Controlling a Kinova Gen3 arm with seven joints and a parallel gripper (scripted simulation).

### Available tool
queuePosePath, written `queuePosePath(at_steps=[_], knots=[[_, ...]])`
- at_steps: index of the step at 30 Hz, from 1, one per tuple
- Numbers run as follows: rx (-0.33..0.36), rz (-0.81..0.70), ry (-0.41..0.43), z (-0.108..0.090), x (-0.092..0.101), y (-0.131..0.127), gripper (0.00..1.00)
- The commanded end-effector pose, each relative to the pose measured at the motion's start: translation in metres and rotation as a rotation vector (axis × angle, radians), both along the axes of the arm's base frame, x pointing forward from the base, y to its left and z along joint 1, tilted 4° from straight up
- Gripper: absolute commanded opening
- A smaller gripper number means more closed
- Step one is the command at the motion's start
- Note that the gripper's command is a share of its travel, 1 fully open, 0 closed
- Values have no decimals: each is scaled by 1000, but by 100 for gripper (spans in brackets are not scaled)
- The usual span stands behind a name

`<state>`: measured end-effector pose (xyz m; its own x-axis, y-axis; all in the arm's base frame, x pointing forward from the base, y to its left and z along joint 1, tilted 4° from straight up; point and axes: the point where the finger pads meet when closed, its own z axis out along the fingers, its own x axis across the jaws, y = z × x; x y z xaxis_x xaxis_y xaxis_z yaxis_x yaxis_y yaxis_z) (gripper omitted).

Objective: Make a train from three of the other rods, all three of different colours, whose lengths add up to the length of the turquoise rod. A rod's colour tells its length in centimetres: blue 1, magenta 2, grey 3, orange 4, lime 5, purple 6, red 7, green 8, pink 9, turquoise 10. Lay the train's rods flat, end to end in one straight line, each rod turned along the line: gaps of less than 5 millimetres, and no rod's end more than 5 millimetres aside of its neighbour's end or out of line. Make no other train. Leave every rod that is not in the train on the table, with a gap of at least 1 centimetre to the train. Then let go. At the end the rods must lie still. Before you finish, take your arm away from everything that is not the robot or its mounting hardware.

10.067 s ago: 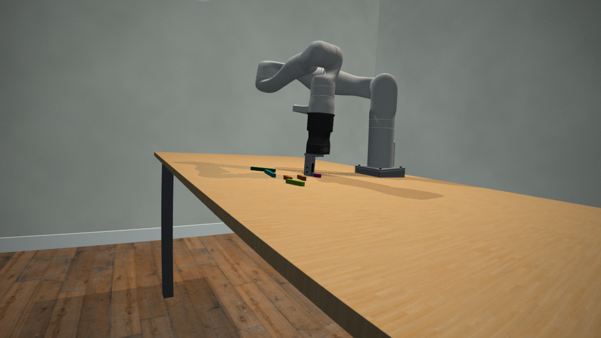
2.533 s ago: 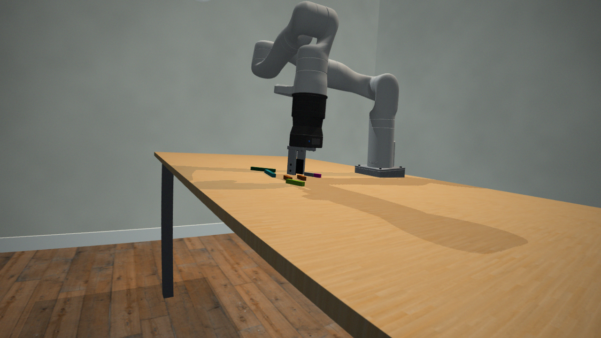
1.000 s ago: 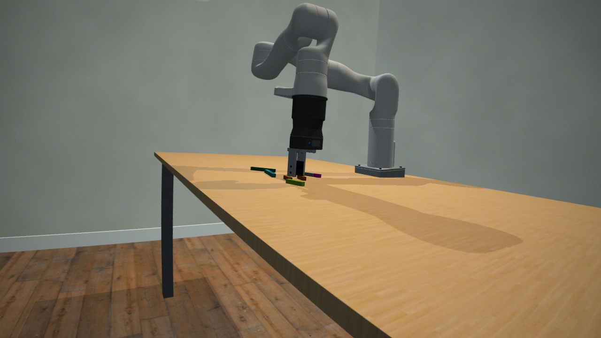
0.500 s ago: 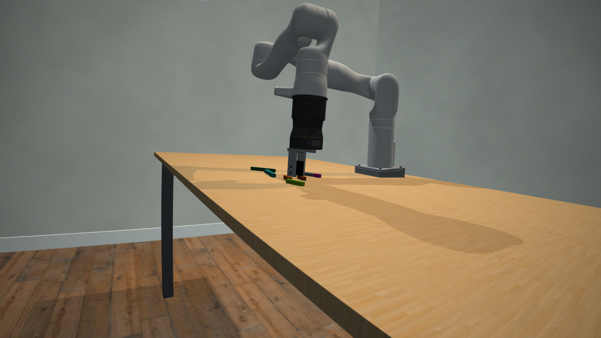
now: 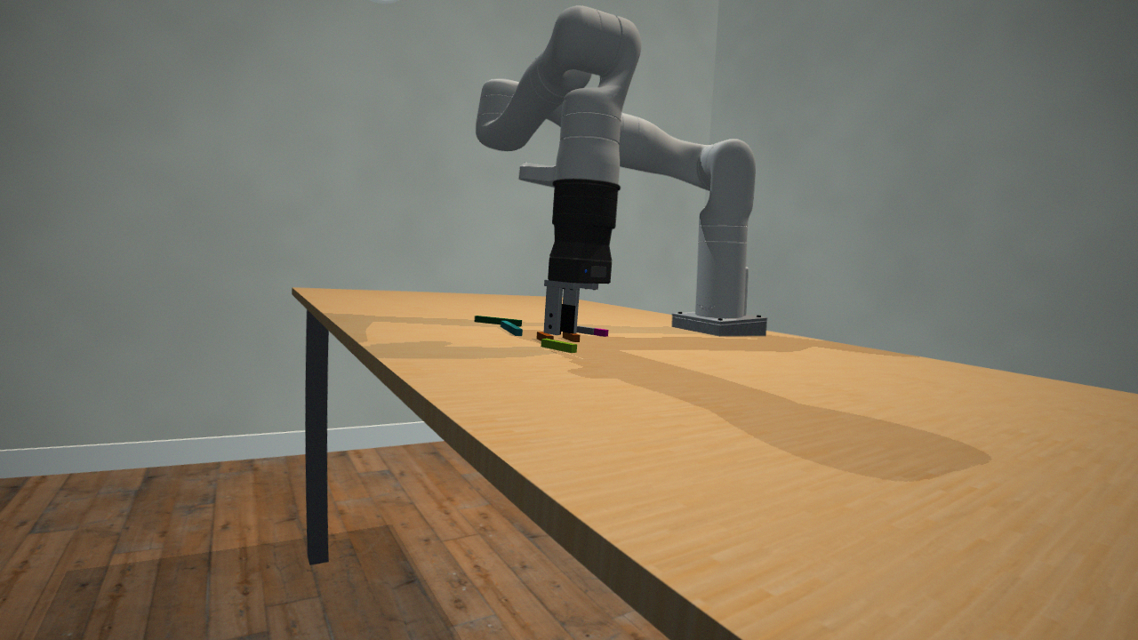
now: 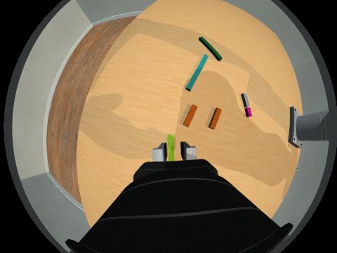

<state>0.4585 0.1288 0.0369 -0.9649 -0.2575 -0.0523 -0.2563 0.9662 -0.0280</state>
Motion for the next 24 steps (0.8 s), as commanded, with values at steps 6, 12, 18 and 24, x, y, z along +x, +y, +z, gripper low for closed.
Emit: queuePosePath(at_steps=[6,12,18,24], knots=[[3,-1,-6,-1,1,2,54],[3,-1,-6,0,3,4,54],[3,-1,-6,0,4,6,54],[3,-1,-6,0,4,6,54]])
